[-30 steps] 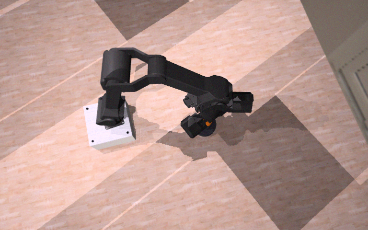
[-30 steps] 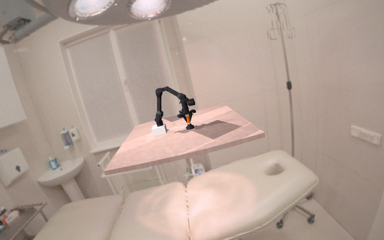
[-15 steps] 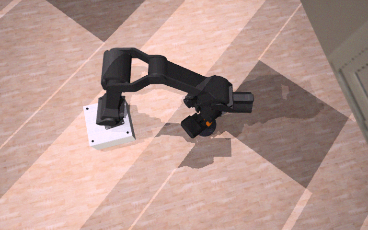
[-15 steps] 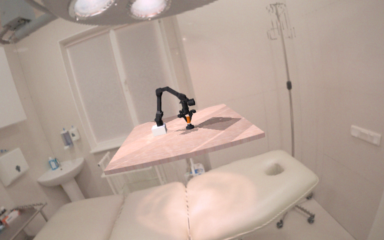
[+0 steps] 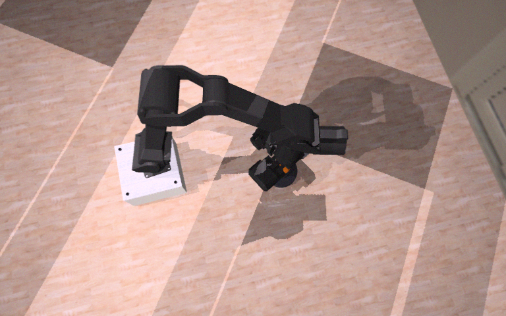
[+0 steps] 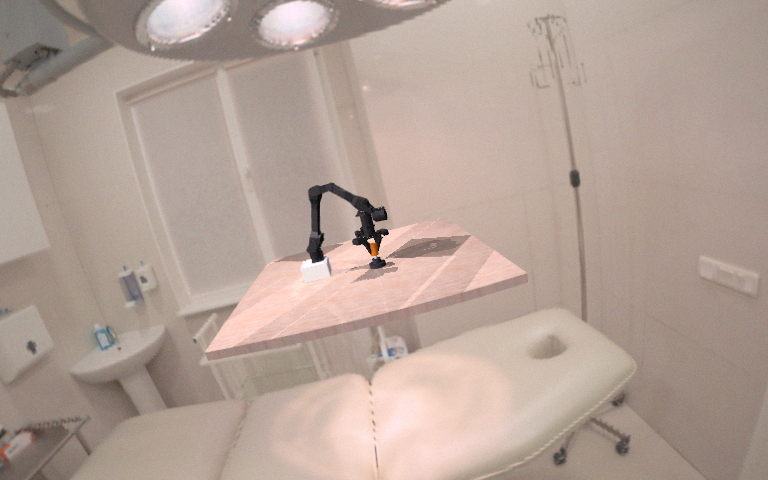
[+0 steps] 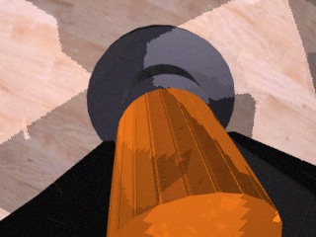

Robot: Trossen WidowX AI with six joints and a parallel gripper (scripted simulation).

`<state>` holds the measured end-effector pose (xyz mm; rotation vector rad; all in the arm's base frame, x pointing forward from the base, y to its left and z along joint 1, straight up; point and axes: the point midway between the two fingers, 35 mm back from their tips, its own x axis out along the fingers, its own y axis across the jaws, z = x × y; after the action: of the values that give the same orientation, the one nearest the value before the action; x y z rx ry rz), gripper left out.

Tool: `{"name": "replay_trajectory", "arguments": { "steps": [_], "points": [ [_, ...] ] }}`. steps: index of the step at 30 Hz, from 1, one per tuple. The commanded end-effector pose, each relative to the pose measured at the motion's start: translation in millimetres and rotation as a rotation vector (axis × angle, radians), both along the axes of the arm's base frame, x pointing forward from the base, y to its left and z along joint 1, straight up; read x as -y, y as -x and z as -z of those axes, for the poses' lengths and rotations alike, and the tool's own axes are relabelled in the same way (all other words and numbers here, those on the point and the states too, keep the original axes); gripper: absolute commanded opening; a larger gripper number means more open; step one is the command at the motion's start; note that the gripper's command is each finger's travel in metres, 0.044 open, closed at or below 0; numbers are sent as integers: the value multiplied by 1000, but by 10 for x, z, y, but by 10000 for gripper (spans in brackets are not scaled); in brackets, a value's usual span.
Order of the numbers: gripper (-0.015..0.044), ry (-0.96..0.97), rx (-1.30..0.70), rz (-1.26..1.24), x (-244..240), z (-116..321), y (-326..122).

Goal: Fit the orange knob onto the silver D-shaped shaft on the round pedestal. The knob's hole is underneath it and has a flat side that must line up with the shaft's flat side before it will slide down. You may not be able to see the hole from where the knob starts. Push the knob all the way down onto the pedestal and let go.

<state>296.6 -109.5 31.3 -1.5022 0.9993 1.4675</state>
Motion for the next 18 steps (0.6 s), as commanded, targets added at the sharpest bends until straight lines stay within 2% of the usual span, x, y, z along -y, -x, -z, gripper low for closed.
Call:
{"name": "replay_trajectory", "arguments": {
  "steps": [1, 18],
  "points": [
    [0, 4, 7, -115, -2, -42, 17],
    [0, 5, 7, -156, 6, -7, -23]
  ]
}}
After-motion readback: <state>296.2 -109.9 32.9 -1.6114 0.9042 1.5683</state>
